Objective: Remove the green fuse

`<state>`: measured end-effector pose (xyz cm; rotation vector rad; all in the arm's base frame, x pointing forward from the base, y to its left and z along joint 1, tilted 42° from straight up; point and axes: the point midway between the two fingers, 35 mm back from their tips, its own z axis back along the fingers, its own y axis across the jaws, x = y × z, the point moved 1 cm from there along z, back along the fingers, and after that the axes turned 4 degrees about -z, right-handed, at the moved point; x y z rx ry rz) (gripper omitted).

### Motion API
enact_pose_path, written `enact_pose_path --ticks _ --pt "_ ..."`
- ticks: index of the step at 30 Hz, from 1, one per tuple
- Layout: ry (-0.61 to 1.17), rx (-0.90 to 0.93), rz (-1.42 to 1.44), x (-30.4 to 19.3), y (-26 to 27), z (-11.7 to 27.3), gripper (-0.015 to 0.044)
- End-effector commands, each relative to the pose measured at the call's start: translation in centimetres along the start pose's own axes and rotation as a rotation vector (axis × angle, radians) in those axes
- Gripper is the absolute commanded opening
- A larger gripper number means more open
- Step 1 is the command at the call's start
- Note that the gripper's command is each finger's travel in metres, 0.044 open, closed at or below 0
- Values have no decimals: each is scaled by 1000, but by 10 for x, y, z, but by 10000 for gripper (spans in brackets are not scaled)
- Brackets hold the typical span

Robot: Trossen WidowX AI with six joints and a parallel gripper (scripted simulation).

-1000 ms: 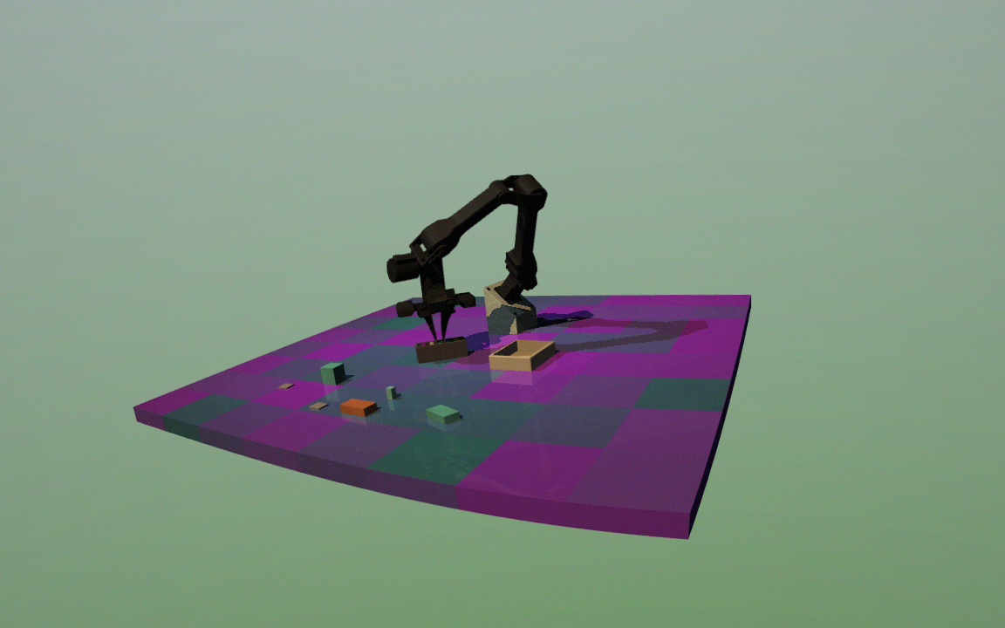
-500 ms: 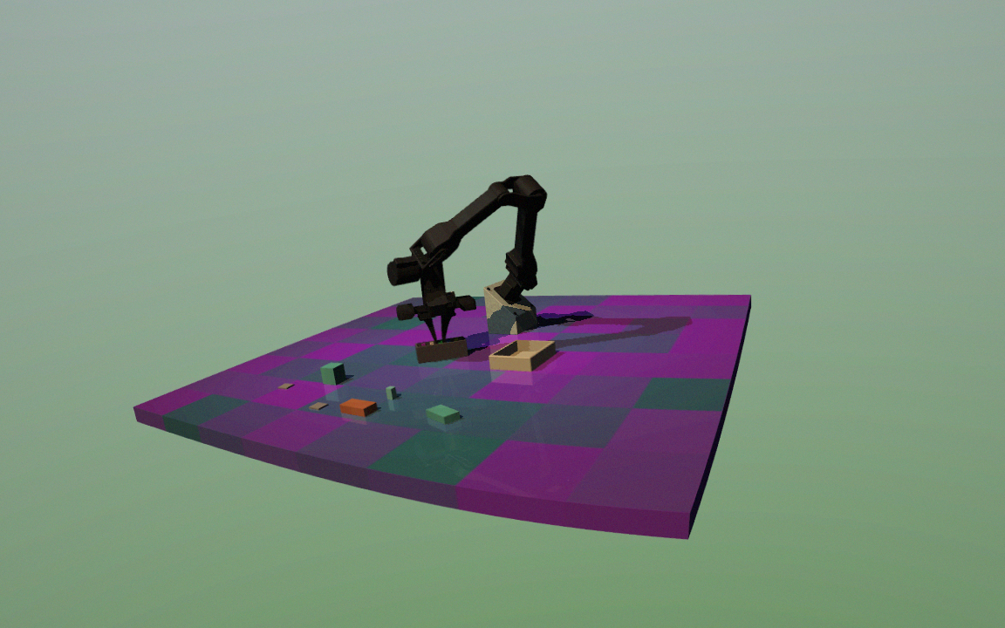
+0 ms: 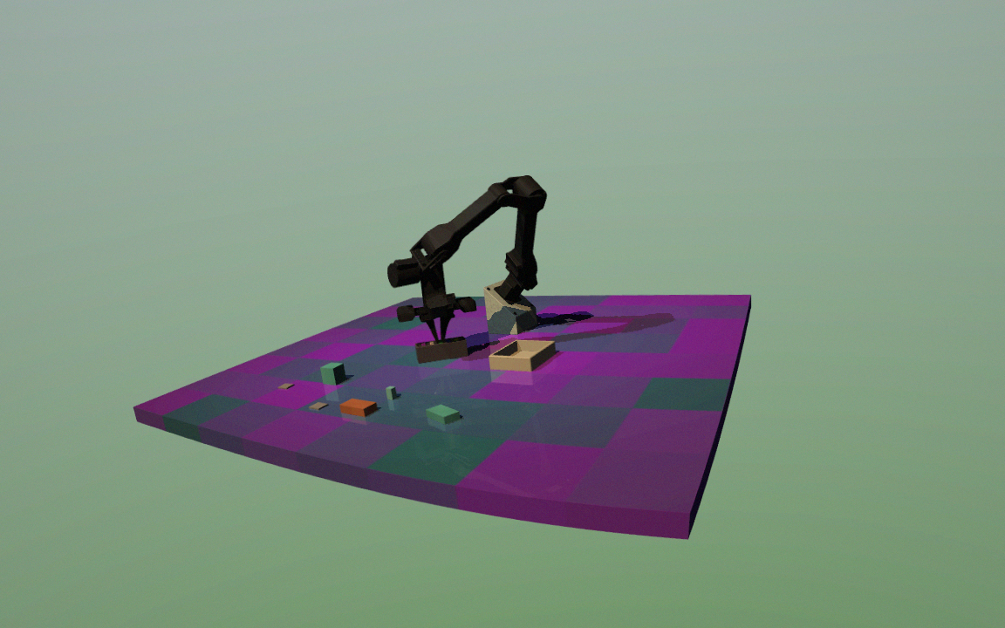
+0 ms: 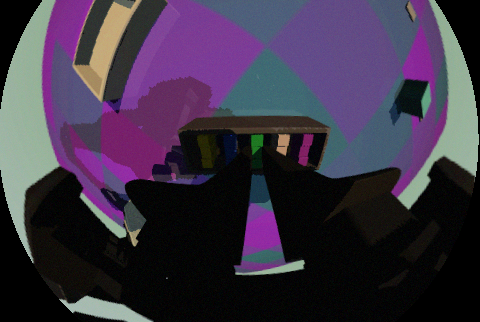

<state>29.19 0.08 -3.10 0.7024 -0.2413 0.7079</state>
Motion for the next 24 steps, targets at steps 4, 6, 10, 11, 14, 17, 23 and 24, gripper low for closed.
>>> enact_pose_path --ticks 4,6,10,11,14,17,23,24 --pt "0 0 1 0 0 0 0" --pt "0 0 1 0 0 1 0" --pt "0 0 0 0 0 2 0" --pt "0 0 0 0 0 3 0" --pt "0 0 0 0 0 4 0" --pt "0 0 0 0 0 6 0" --pt "-1 0 -1 0 -1 9 0" --pt "-1 0 -1 0 -1 9 0"
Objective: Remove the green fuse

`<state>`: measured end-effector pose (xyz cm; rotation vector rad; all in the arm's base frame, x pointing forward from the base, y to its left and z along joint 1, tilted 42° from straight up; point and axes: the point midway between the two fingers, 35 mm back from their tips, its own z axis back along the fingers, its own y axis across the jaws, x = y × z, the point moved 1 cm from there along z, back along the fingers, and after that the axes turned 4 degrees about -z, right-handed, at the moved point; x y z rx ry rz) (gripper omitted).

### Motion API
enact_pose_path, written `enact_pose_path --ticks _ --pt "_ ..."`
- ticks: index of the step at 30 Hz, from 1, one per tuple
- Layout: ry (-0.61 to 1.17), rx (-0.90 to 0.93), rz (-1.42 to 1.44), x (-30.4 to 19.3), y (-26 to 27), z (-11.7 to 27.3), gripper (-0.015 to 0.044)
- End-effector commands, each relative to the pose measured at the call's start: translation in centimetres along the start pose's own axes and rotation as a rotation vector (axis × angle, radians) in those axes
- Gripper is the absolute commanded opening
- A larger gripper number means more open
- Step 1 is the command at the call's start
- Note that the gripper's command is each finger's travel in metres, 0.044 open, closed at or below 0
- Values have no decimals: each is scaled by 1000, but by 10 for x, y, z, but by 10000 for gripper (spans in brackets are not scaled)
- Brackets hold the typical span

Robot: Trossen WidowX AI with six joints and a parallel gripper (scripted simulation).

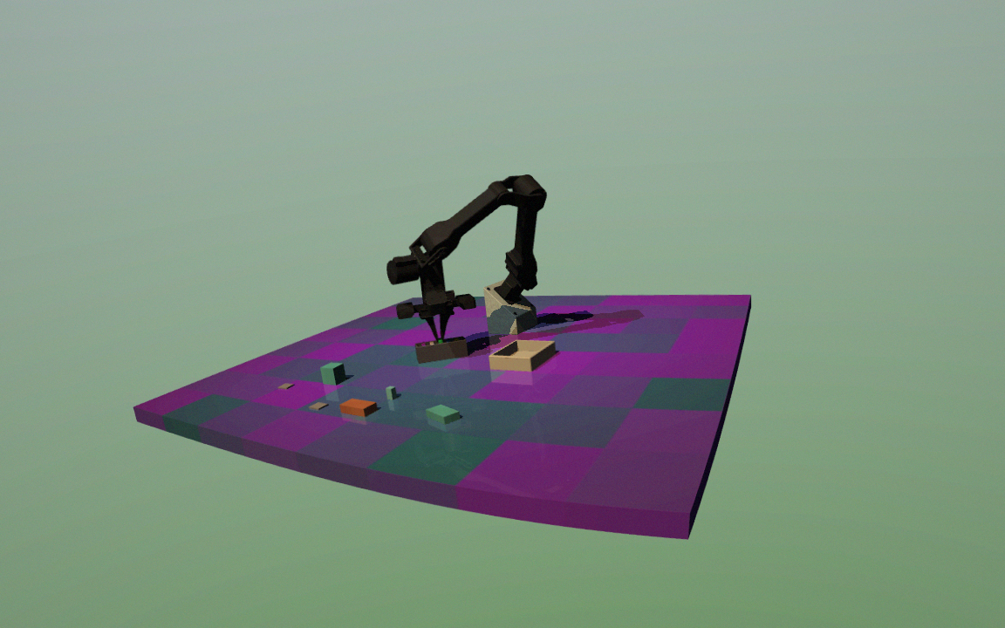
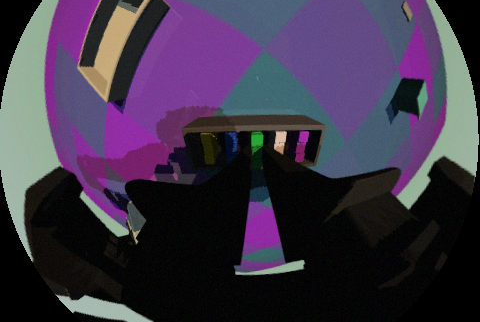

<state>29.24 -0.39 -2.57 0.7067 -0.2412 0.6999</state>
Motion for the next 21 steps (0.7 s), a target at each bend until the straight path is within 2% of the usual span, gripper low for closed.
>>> enact_pose_path --ticks 1,21 --pt "3 -3 6 0 0 3 0" --pt "2 -2 5 0 -1 12 0"
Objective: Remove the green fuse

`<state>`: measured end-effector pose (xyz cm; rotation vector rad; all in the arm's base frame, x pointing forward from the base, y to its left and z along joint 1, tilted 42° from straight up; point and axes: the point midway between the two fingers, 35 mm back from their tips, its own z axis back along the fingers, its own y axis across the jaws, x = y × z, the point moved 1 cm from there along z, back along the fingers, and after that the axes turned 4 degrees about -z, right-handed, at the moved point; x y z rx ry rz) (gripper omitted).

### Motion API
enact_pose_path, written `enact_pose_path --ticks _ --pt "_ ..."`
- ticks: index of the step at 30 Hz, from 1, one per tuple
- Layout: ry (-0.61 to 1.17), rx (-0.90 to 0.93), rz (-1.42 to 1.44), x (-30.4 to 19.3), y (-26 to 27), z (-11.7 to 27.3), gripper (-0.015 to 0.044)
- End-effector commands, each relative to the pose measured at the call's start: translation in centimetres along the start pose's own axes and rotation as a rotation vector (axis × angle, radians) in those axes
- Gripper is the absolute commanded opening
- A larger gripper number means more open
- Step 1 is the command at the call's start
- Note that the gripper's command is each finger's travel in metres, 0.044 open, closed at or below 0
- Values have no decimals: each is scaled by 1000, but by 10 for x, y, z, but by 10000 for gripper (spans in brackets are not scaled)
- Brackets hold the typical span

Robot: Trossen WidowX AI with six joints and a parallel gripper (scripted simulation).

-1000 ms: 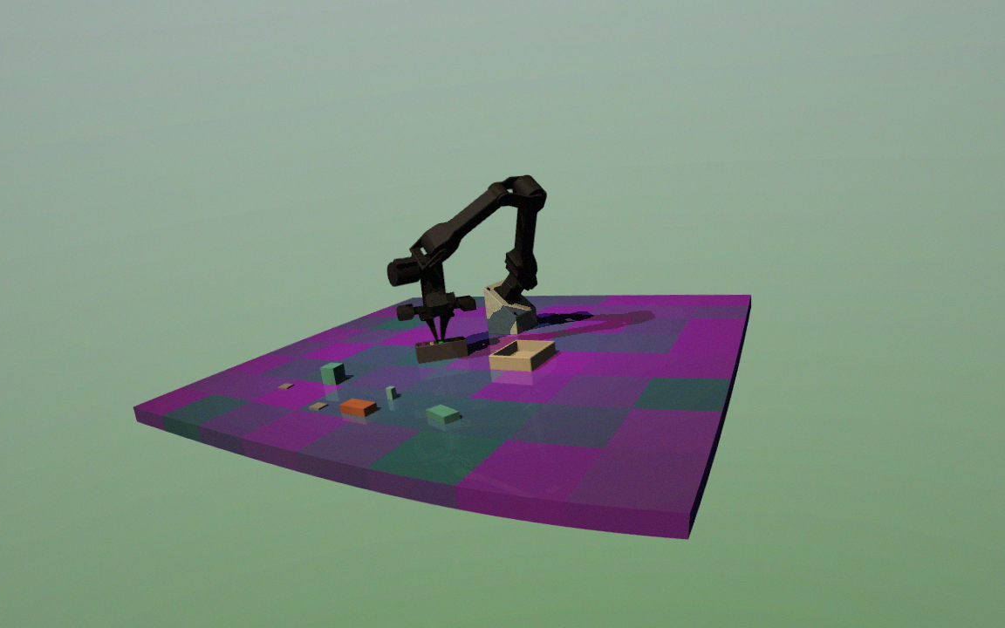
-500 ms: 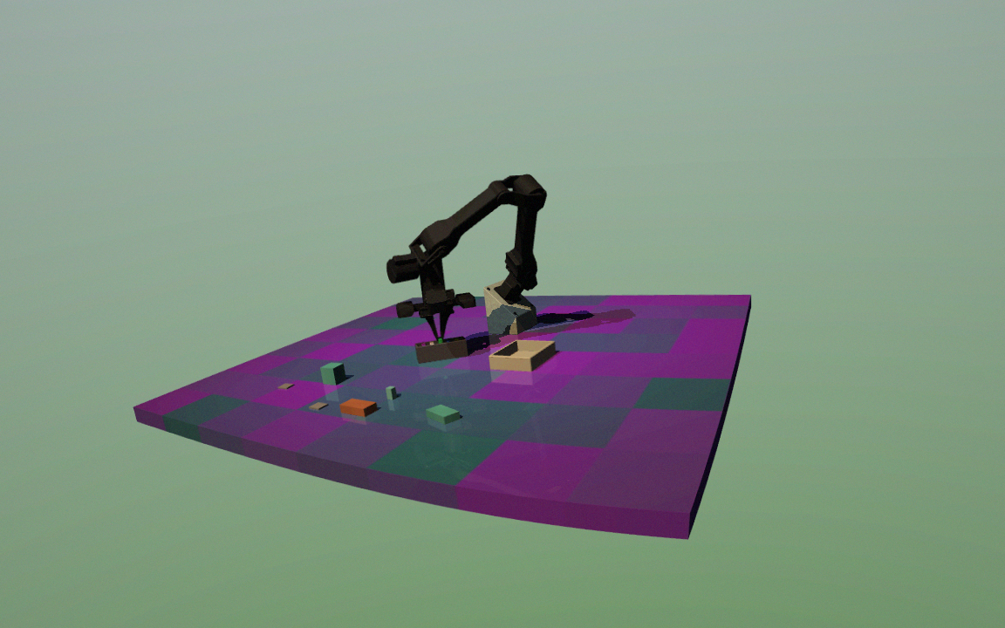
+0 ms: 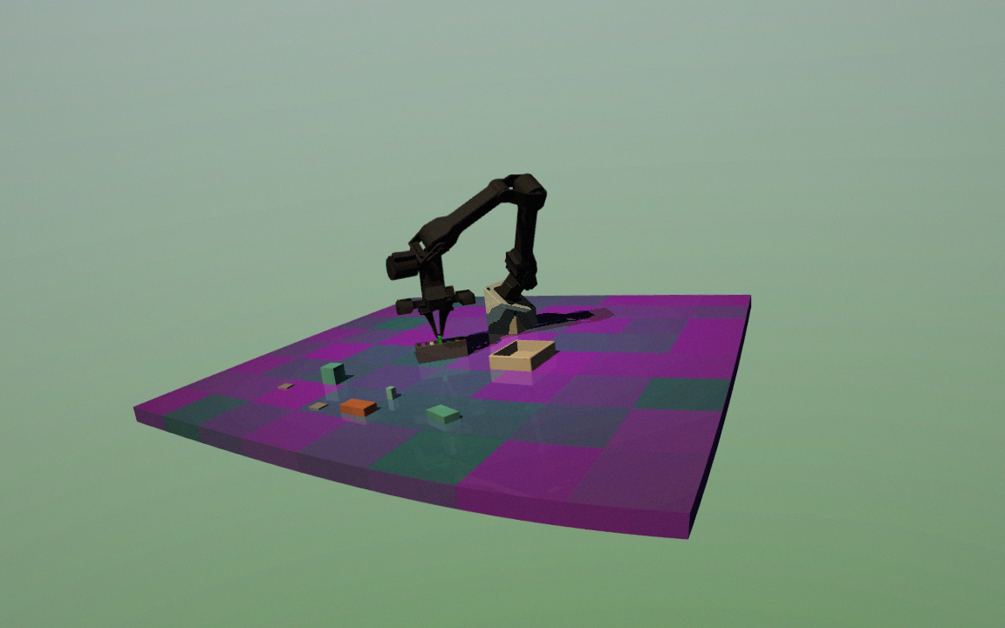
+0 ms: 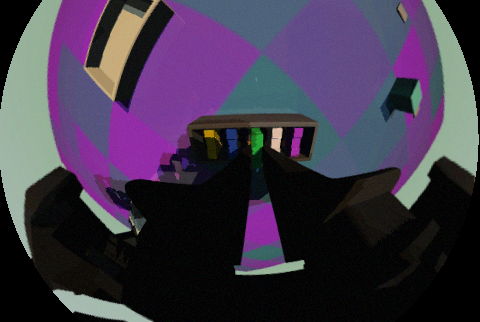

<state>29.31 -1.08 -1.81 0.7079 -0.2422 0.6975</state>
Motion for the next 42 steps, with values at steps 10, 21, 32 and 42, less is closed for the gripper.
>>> enact_pose_path --ticks 10,21,32,42 --pt "4 -2 6 0 0 7 0" --pt "3 -2 5 0 0 12 0" --pt "3 -2 4 0 0 18 0" --pt "3 -2 3 0 0 27 0"
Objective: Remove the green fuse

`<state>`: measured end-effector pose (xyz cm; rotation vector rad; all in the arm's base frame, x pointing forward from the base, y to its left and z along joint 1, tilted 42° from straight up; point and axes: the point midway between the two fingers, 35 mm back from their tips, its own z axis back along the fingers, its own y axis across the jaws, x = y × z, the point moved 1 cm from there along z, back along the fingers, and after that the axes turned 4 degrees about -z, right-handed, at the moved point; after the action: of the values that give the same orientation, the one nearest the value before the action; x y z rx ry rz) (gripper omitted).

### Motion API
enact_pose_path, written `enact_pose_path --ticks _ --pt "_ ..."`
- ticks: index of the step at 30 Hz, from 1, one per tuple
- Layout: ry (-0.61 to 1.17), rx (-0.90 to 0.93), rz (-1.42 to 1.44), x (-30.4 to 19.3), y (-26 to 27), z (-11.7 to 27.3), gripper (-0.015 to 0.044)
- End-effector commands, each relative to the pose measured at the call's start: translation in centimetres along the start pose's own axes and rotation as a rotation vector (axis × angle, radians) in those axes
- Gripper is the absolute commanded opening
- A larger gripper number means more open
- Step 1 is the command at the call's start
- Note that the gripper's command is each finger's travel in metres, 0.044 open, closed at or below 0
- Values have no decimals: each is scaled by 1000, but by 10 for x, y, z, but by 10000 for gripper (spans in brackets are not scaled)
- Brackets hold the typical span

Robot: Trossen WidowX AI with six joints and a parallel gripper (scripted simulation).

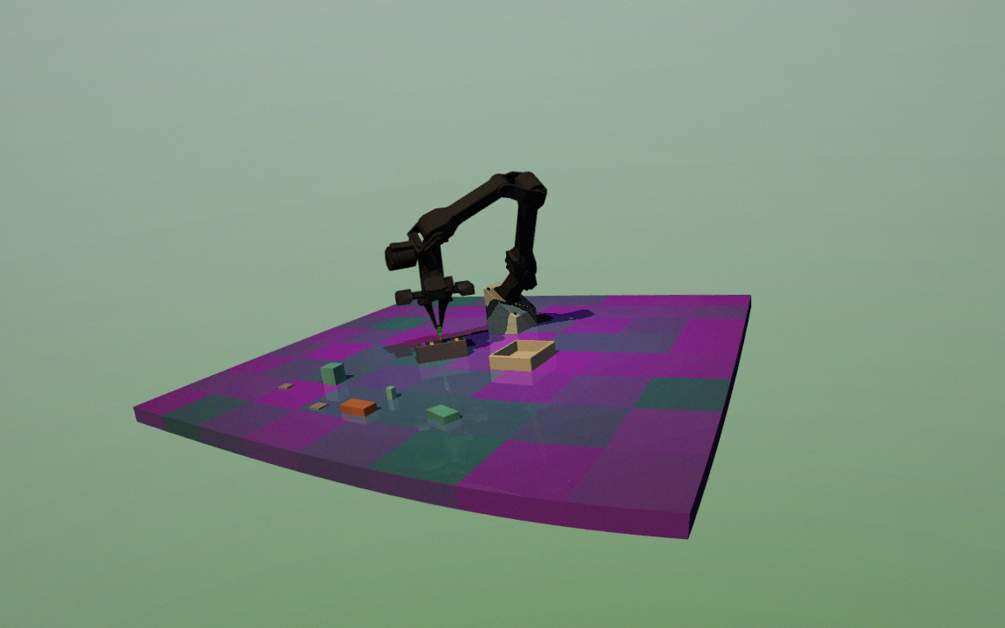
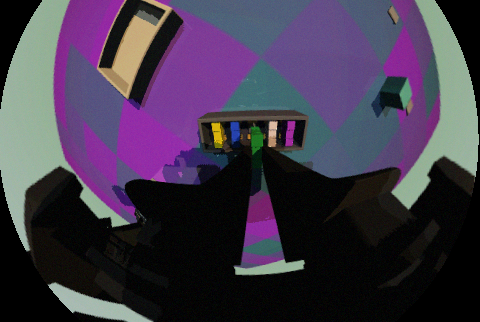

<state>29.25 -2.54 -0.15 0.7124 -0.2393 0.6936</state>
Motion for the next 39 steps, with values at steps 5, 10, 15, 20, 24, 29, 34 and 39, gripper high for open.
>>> enact_pose_path --ticks 5,10,15,20,24,29,34,39 --pt "3 -6 8 0 -1 13 0" --pt "3 -6 8 0 -1 21 0" --pt "7 -10 7 9 5 21 0" --pt "14 -20 4 38 28 22 0" --pt "17 -26 4 59 49 22 0" --pt "16 -28 4 82 78 22 0" --pt "11 -24 5 102 110 21 0" --pt "5 -14 6 117 145 20 0"
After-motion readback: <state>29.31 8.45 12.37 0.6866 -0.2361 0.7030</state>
